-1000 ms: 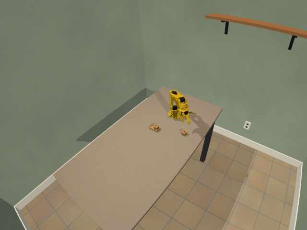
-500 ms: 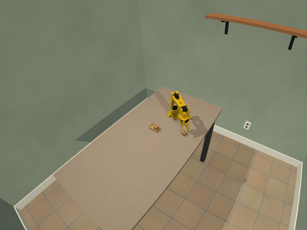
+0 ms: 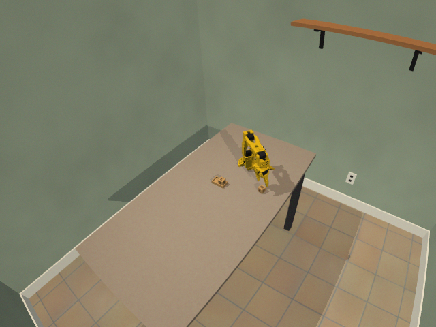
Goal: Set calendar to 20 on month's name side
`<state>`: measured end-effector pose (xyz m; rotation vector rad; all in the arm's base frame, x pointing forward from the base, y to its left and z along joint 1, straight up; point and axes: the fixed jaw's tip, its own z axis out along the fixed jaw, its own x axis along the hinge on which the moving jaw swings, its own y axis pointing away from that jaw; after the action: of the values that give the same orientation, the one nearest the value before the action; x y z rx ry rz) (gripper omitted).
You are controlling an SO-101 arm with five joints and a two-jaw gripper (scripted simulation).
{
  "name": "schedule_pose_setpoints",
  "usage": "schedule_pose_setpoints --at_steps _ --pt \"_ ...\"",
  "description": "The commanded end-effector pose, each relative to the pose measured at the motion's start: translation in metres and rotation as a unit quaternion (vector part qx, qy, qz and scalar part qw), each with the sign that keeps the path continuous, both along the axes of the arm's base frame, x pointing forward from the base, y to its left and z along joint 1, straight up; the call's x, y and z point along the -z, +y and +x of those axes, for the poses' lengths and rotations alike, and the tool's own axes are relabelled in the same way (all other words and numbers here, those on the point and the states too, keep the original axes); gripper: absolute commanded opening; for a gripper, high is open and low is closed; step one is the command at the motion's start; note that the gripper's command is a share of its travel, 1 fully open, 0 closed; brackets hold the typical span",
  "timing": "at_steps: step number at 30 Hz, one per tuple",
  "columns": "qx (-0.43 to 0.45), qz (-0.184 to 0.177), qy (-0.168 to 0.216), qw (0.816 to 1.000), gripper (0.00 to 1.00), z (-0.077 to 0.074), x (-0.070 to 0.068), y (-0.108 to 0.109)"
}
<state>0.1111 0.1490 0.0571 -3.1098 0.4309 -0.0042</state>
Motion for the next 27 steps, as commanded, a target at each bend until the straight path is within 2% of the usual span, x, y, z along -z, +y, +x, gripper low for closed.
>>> schedule_pose_setpoints --at_steps 1,14,27 --pt "-0.004 0.01 -0.006 1.0 0.35 0.002 -0.002 0.002" --pt "-0.004 0.01 -0.006 1.0 0.35 0.002 -0.001 0.002" --pt "-0.004 0.01 -0.006 1.0 0.35 0.003 0.012 0.003"
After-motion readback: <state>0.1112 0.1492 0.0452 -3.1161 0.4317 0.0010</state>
